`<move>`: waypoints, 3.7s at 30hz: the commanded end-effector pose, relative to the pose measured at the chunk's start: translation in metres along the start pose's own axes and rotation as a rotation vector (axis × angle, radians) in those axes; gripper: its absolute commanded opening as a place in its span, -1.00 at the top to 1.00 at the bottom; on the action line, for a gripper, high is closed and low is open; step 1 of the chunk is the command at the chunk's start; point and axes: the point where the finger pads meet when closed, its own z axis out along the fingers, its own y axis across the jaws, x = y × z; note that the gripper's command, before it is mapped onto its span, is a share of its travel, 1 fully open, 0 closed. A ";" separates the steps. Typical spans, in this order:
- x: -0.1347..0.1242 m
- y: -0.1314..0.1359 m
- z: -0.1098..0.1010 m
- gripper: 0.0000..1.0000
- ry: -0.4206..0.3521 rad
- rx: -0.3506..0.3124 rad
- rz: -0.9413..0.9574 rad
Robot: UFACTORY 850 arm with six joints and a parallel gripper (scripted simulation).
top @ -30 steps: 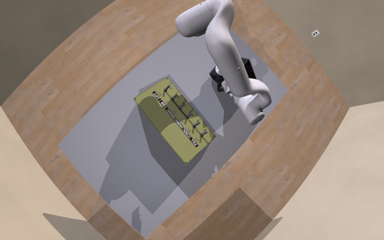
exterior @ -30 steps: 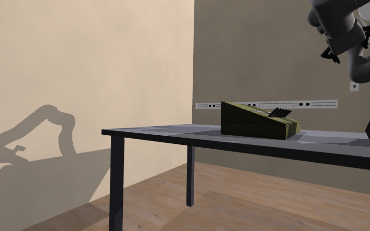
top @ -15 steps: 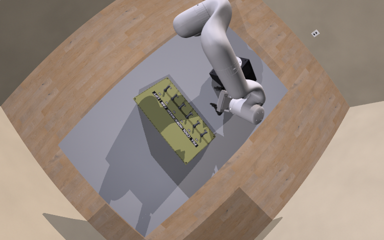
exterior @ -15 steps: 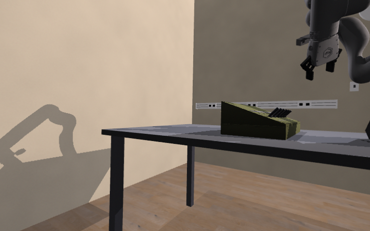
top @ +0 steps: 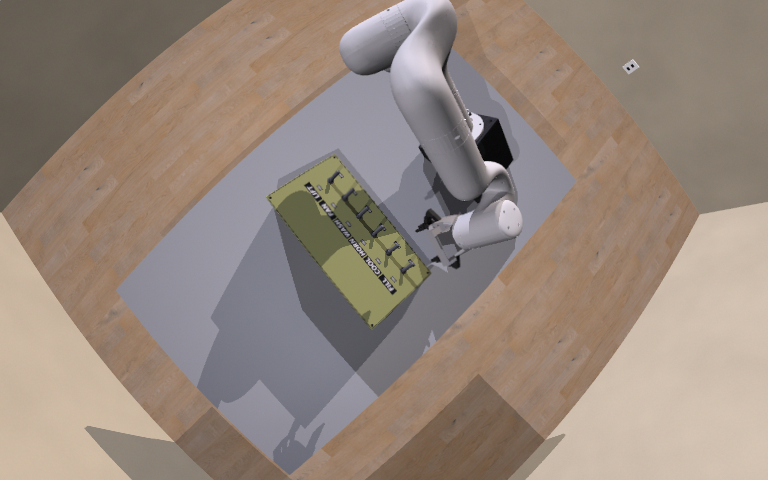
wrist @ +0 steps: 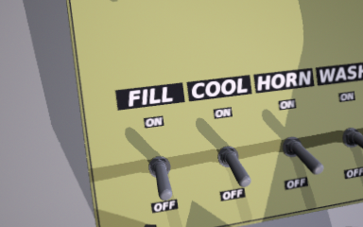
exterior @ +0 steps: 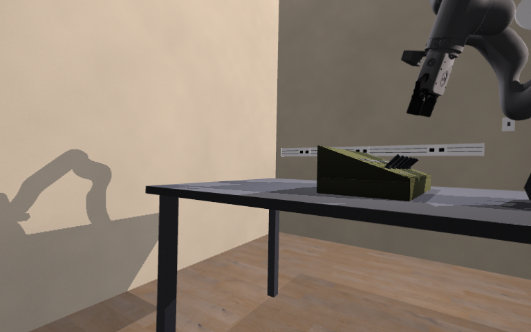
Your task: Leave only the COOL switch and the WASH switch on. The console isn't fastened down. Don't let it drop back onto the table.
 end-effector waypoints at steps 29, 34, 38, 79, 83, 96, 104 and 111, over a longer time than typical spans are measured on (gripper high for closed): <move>0.012 -0.030 0.003 -0.53 0.014 0.146 -0.142; 0.012 -0.030 0.003 -0.53 0.014 0.146 -0.142; 0.012 -0.030 0.003 -0.53 0.014 0.146 -0.142; 0.021 -0.011 0.076 -1.00 0.014 0.146 -0.142; 0.021 -0.011 0.077 -1.00 0.014 0.146 -0.142; 0.021 -0.011 0.077 -1.00 0.014 0.146 -0.142; 0.021 -0.011 0.077 -1.00 0.014 0.146 -0.142; 0.021 -0.011 0.077 -1.00 0.014 0.146 -0.142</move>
